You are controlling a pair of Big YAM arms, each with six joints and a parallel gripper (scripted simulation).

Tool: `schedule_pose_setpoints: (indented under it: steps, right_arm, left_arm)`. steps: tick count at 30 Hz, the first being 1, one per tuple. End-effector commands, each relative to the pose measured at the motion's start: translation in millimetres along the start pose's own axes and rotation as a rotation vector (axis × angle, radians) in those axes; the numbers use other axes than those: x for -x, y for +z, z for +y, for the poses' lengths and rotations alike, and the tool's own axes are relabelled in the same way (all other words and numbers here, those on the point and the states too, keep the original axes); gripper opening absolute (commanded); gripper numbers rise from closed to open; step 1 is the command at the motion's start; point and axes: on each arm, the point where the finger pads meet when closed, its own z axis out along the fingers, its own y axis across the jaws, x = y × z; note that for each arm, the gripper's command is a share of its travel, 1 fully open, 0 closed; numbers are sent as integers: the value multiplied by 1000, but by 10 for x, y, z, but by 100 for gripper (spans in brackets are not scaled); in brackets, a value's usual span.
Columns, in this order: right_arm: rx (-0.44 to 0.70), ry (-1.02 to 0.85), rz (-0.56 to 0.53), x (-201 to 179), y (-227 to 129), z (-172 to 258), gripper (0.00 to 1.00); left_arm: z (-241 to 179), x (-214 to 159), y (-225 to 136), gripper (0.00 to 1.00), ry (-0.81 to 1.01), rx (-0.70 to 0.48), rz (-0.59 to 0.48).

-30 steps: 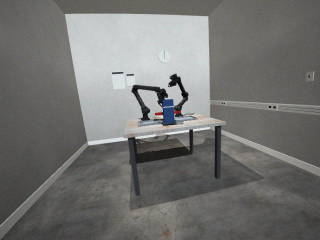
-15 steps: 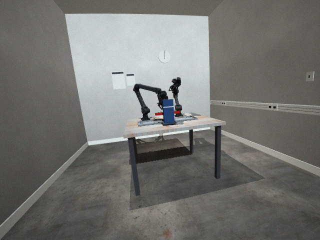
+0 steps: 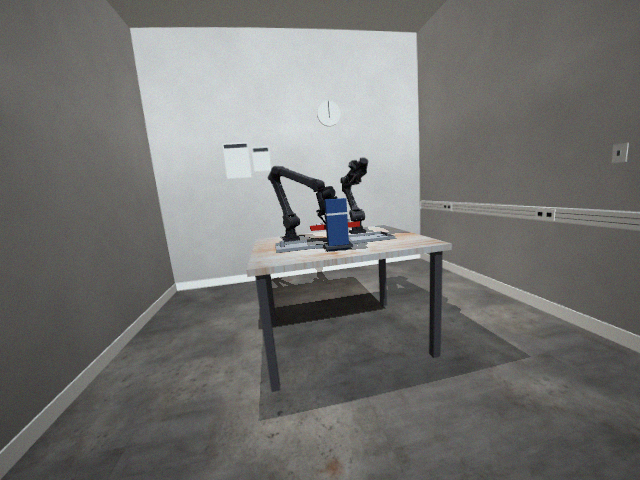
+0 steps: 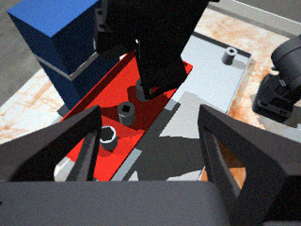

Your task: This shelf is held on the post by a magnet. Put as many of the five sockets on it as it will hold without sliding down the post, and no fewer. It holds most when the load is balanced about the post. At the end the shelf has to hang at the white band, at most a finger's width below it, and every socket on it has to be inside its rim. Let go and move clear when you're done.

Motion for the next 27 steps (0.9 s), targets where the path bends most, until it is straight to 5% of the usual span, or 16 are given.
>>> schedule_pose_setpoints:
  steps: [1,10,15,27]
  right_arm:
    - [1,8,-83,290,-238,-2,45]
    - [1,8,-76,263,-215,-1,26]
    - [1,9,-74,251,-268,-7,27]
    - [3,6,-77,419,-1235,17,27]
  left_arm:
    - [-32,270,-99,65,87,15,-45]
    - [-32,270,-99,65,82,15,-45]
    - [-32,270,-99,65,82,15,-45]
    - [-67,323,-133,65,114,15,-50]
